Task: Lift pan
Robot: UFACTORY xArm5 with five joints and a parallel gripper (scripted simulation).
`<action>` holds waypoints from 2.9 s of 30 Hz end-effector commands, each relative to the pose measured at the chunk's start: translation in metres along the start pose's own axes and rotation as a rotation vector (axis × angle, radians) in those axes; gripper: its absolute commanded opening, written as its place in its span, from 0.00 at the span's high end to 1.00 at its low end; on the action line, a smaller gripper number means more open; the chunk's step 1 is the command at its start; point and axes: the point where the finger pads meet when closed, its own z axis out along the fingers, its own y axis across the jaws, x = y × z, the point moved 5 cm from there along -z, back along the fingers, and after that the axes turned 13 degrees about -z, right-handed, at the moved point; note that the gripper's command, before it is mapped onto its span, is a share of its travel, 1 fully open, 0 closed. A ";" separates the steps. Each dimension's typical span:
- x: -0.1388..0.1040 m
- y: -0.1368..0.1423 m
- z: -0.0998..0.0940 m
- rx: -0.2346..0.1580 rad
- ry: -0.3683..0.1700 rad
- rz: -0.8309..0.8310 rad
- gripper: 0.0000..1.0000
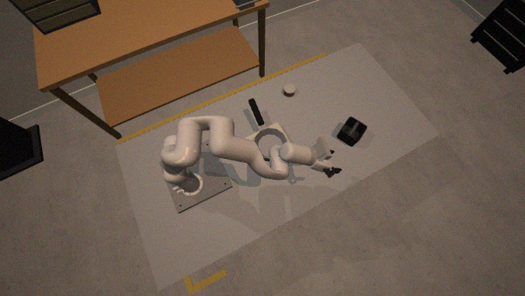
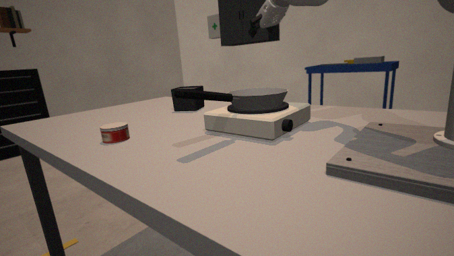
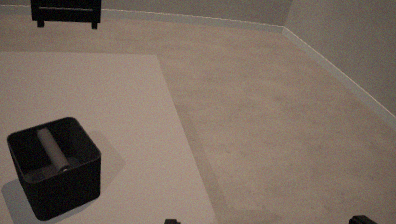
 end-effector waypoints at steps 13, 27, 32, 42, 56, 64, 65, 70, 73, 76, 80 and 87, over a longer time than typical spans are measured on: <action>0.002 0.001 -0.001 -0.002 0.004 0.000 0.00; 0.010 -0.072 -0.004 0.146 -0.084 -0.220 0.00; 0.011 -0.114 -0.010 0.237 -0.127 -0.356 0.00; 0.008 -0.187 -0.032 0.405 -0.191 -0.609 0.00; -0.008 -0.279 -0.079 0.651 -0.251 -0.973 0.00; -0.023 -0.325 -0.115 0.804 -0.272 -1.194 0.00; -0.025 -0.330 -0.120 0.823 -0.274 -1.221 0.00; -0.035 -0.352 -0.143 0.911 -0.280 -1.345 0.00; -0.042 -0.364 -0.158 0.967 -0.283 -1.422 0.00; -0.049 -0.376 -0.175 1.027 -0.285 -1.504 0.00; -0.052 -0.381 -0.182 1.055 -0.286 -1.543 0.00; -0.055 -0.383 -0.180 1.055 -0.286 -1.543 0.00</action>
